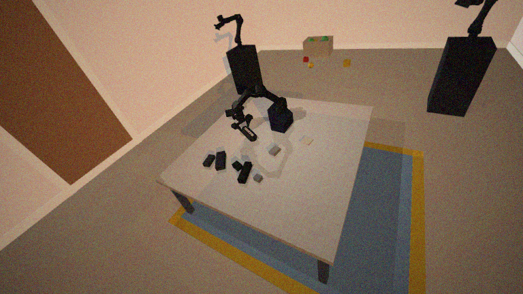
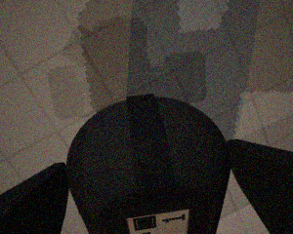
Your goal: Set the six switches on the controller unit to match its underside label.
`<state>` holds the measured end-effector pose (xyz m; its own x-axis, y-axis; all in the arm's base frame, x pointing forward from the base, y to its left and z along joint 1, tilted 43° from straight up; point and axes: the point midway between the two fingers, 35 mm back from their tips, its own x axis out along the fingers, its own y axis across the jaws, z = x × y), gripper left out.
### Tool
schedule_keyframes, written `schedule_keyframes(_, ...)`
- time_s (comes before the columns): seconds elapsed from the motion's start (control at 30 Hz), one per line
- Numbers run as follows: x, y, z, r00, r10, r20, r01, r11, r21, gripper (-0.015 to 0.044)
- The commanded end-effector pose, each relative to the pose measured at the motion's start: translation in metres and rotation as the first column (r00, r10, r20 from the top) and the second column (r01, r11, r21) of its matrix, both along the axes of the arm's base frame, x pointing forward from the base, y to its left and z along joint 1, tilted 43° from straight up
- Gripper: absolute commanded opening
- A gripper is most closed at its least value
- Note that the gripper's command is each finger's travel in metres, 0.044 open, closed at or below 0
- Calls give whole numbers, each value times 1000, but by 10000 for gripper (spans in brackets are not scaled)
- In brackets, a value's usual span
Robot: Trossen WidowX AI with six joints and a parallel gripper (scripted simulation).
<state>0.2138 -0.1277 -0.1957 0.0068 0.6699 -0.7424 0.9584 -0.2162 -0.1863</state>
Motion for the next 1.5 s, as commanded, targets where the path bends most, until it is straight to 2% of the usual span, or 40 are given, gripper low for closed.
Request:
schedule_keyframes(0.0, 2, -3, 6, 1000, -1, 10, 1, 1000, -6, 335)
schedule_keyframes(1.47, 8, -5, 41, 1000, -1, 10, 1, 1000, -5, 335)
